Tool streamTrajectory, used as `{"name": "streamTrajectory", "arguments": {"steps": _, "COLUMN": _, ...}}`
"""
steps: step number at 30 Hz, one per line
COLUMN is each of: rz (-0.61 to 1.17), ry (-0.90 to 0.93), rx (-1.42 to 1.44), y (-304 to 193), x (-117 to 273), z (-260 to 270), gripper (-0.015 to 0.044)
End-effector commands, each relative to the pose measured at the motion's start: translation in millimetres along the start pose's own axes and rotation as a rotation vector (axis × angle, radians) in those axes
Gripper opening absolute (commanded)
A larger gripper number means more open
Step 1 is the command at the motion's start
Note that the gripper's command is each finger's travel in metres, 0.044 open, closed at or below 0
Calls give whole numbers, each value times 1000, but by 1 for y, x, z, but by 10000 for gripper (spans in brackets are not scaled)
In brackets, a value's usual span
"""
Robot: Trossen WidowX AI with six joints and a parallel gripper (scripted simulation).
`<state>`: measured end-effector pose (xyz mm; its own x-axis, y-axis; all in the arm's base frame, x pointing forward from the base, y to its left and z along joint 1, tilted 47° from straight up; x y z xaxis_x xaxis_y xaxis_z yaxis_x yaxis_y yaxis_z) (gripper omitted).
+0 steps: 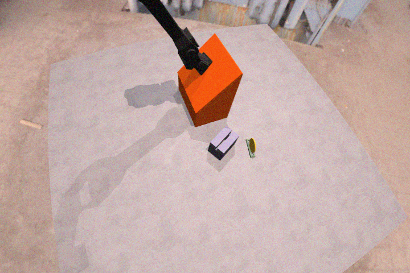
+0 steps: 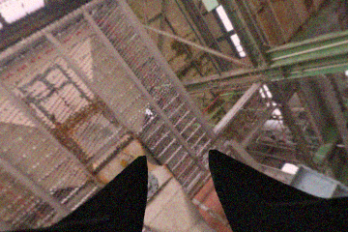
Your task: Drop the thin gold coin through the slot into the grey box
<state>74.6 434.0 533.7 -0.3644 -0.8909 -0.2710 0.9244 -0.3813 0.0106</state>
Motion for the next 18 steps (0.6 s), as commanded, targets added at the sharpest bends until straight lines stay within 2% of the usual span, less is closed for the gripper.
{"name": "streamTrajectory", "arguments": {"steps": 1, "rz": -77, "ry": -136, "rx": 93, "y": 26, "x": -17, "z": -48, "gripper": 161}}
{"name": "streamTrajectory", "arguments": {"steps": 9, "rz": -209, "ry": -392, "rx": 237, "y": 90, "x": -31, "z": -130, "gripper": 161}}
{"name": "streamTrajectory", "arguments": {"steps": 18, "rz": -317, "ry": -659, "rx": 352, "y": 153, "x": -22, "z": -208, "gripper": 161}}
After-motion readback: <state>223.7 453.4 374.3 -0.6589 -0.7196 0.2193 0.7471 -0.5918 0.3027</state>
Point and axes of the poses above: the point midway between the two fingers, 35 mm back from their tips, its own x axis back along the fingers, its own z axis across the jaws, y = z × x, the point moved 8 cm from there along x, back along the fingers, and after that the axes turned 8 degrees about x, right-handed, at the moved point
